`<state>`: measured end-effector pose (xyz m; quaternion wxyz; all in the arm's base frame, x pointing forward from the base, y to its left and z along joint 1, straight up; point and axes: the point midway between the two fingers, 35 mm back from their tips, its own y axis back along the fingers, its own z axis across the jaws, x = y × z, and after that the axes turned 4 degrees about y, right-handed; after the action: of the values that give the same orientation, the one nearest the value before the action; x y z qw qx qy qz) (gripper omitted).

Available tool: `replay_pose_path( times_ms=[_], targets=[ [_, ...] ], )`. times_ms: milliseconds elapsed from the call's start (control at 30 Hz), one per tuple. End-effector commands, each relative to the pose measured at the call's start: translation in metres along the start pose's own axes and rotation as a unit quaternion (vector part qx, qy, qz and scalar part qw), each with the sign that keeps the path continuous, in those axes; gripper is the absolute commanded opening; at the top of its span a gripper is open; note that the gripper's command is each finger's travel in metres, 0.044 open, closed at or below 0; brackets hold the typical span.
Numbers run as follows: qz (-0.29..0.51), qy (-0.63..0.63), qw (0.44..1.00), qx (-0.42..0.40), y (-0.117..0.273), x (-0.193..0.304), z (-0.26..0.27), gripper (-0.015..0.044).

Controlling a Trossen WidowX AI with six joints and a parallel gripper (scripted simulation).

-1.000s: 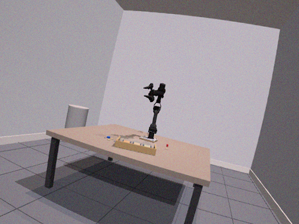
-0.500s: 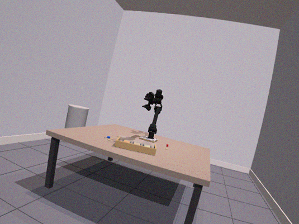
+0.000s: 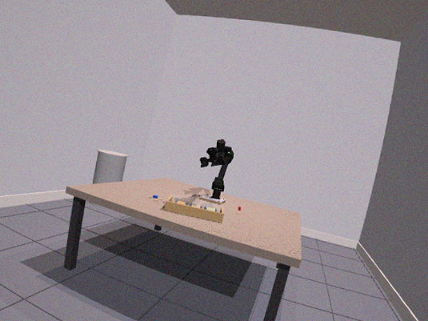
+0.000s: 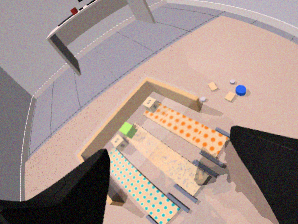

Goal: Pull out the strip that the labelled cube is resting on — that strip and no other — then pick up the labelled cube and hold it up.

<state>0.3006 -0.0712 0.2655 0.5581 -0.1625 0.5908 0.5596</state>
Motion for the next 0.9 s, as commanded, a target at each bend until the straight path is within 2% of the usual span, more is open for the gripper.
replay_pose_path(
  times_ms=[0, 700, 867],
  targets=[
    [0.05, 0.219, 0.97, -0.09, -0.026, 0.056, 0.002, 0.04],
    [0.05, 0.219, 0.97, -0.09, -0.026, 0.056, 0.002, 0.04],
    [0.112, 0.247, 0.96, -0.068, -0.047, 0.046, -0.003, 0.0269]
  ],
)
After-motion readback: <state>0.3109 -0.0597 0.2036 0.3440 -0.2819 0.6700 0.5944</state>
